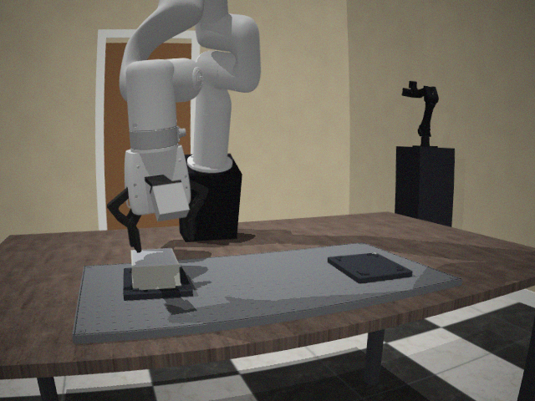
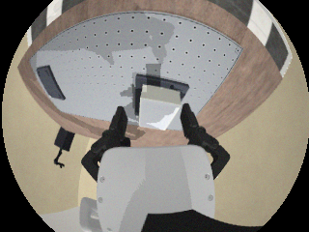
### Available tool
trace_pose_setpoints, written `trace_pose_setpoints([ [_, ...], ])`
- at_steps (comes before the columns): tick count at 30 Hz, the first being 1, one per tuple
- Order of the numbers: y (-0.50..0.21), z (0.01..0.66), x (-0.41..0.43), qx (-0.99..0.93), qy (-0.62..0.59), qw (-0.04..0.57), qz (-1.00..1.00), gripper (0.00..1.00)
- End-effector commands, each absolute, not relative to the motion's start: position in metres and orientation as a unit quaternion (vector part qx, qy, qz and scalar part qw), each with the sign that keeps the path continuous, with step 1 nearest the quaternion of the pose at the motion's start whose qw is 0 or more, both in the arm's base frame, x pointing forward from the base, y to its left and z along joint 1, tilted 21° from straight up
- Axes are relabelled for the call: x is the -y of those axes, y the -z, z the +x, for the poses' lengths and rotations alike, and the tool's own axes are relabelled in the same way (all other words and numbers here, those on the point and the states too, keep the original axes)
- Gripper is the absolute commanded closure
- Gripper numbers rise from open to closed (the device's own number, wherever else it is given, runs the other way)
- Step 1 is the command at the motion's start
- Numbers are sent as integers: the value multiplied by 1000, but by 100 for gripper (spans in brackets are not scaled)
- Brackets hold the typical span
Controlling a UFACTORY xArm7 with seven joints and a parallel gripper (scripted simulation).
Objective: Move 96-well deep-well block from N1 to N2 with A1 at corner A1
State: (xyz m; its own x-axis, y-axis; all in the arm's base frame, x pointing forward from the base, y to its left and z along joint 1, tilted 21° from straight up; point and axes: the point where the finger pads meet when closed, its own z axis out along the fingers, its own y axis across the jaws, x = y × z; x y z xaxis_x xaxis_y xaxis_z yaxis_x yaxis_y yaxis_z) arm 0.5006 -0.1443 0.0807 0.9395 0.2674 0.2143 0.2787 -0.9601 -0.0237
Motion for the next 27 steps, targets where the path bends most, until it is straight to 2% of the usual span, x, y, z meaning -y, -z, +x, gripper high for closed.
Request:
trace_pose_setpoints([
  [1,-79,485,146,115,146,28,-982,0],
  [19,-66,421,164,27,180,3,-983,0],
  [27,-66,420,164,27,180,3,-983,0],
])
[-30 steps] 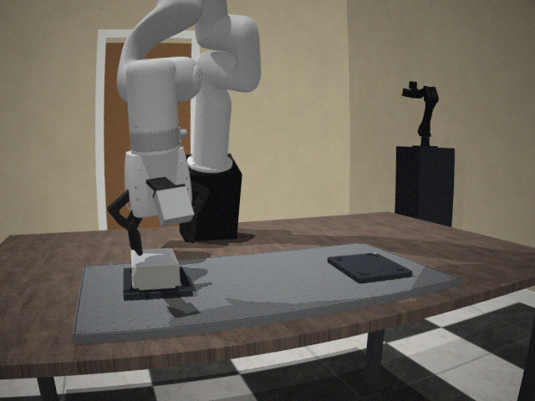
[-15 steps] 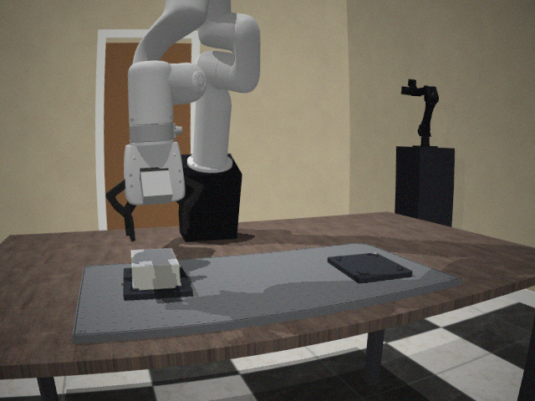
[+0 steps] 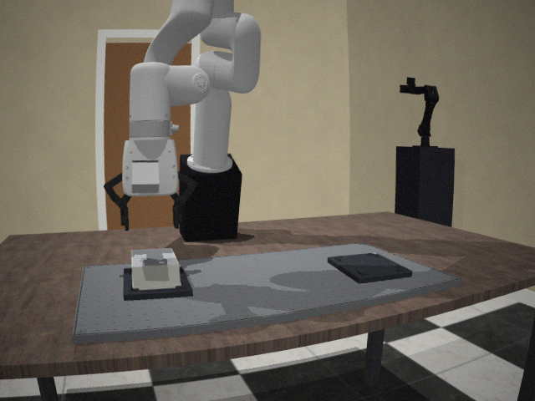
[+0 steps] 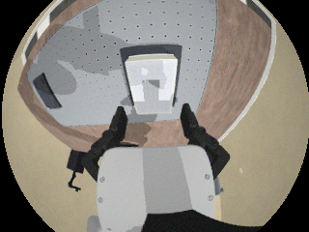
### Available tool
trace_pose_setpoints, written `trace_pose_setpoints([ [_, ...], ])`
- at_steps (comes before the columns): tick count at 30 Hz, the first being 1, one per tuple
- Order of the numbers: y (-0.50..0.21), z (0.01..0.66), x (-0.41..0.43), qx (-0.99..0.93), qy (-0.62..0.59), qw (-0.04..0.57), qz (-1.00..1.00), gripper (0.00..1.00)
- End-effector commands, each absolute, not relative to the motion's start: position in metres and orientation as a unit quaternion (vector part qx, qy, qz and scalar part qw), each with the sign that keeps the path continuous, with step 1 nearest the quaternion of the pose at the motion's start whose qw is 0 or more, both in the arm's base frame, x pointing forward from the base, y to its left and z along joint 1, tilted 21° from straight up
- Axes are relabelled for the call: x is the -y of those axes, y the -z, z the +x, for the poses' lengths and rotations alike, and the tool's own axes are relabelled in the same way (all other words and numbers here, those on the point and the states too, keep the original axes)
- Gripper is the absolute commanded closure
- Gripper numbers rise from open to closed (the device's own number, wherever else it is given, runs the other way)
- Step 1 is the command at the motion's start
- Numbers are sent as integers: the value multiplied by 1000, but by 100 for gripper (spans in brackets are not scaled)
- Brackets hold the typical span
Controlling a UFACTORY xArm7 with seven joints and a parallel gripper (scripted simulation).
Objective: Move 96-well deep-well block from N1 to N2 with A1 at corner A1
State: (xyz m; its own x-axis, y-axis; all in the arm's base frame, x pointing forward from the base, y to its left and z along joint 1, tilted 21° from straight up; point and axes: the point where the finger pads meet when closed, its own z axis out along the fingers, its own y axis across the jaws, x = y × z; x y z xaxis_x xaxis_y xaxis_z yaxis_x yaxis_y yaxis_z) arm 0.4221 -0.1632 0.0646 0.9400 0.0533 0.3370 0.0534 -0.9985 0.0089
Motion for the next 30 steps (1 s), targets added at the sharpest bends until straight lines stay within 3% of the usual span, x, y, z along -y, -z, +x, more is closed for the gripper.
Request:
trace_pose_setpoints([
  [1,-66,420,164,27,180,3,-983,0],
  [30,-41,430,163,27,180,3,-983,0],
])
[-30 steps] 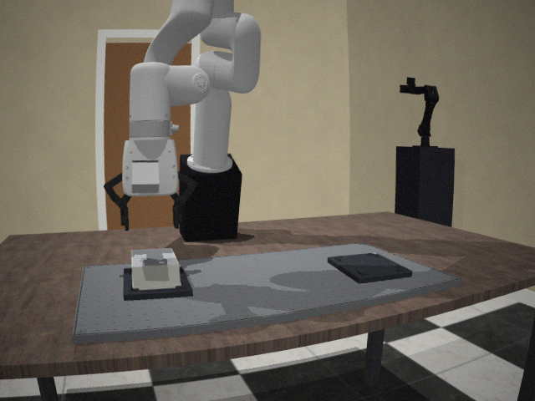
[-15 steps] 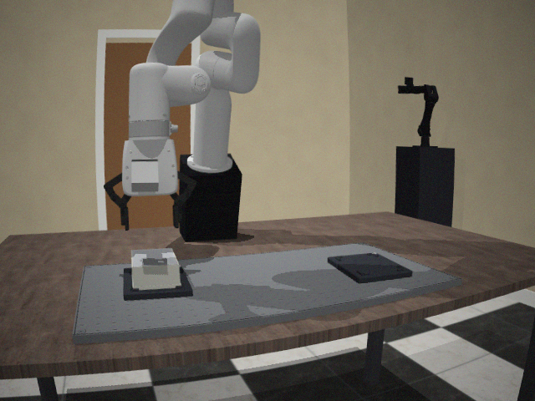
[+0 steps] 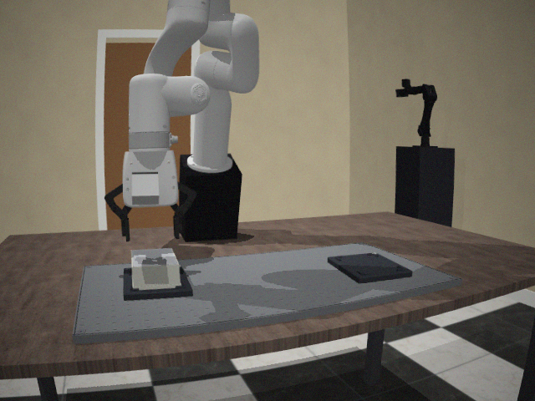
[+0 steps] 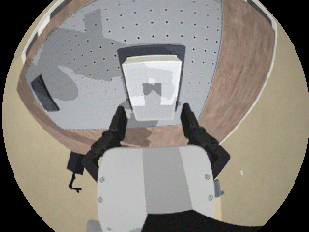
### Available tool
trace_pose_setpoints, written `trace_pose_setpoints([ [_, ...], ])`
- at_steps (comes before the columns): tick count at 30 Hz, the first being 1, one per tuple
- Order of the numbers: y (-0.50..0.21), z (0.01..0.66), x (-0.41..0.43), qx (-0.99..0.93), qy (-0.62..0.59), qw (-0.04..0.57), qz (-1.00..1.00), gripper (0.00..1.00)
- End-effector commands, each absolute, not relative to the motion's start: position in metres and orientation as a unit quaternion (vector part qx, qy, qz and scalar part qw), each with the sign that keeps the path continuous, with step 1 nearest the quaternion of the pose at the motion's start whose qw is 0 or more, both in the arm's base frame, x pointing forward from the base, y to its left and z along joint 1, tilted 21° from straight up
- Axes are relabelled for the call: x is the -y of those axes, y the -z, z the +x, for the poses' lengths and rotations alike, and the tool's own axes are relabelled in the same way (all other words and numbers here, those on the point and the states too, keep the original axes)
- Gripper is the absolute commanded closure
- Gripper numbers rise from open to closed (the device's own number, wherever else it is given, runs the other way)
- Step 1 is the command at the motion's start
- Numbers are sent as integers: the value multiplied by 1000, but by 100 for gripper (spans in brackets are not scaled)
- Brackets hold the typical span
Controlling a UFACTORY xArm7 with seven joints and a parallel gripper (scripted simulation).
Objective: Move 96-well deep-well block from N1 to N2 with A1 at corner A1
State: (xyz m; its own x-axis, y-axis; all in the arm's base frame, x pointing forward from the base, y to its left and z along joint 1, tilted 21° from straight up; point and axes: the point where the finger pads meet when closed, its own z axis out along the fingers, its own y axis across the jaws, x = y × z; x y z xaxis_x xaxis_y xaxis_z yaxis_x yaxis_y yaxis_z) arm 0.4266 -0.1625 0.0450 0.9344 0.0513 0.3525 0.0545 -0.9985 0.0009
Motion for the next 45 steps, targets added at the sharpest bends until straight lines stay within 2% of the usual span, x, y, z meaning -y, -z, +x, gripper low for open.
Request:
trace_pose_setpoints([
  [1,-39,430,163,27,180,3,-983,0],
  [27,-2,444,163,27,180,3,-983,0],
  [45,-1,445,163,27,180,3,-983,0],
])
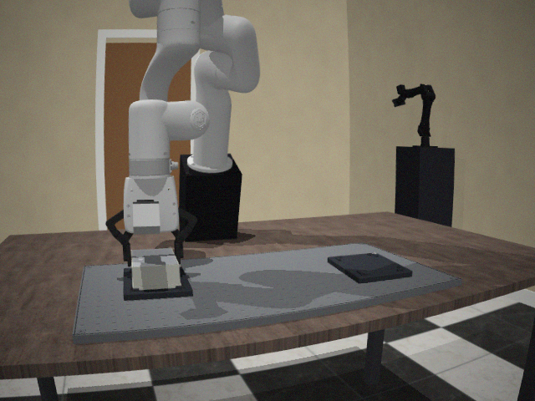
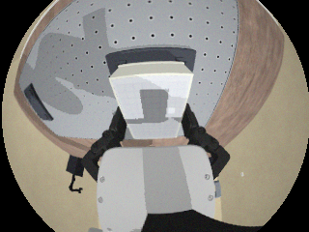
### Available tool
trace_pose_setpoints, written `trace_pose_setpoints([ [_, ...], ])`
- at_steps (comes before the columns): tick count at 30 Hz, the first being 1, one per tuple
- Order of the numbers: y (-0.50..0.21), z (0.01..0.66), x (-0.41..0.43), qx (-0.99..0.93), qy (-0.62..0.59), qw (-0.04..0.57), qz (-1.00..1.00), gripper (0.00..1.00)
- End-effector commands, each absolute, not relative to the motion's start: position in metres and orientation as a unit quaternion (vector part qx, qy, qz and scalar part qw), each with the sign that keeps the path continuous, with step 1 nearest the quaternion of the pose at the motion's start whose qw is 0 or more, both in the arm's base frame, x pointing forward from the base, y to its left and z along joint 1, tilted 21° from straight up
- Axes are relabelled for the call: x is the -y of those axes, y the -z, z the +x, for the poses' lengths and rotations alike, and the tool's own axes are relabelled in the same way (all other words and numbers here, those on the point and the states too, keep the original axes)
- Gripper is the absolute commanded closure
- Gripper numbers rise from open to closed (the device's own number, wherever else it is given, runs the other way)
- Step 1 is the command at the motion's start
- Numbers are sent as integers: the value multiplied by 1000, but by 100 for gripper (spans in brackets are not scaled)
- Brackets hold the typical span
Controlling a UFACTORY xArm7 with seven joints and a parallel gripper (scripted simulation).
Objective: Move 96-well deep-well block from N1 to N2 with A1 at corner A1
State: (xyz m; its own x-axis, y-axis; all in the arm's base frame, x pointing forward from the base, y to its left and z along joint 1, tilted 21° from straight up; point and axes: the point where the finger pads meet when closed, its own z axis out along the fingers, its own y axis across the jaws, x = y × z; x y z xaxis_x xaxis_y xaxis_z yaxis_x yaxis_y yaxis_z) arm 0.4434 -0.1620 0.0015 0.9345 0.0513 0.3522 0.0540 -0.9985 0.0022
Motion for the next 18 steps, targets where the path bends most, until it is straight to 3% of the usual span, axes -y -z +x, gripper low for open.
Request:
trace_pose_setpoints([
  [1,-1,445,163,27,180,3,-983,0],
  [18,9,448,163,27,180,3,-983,0],
])
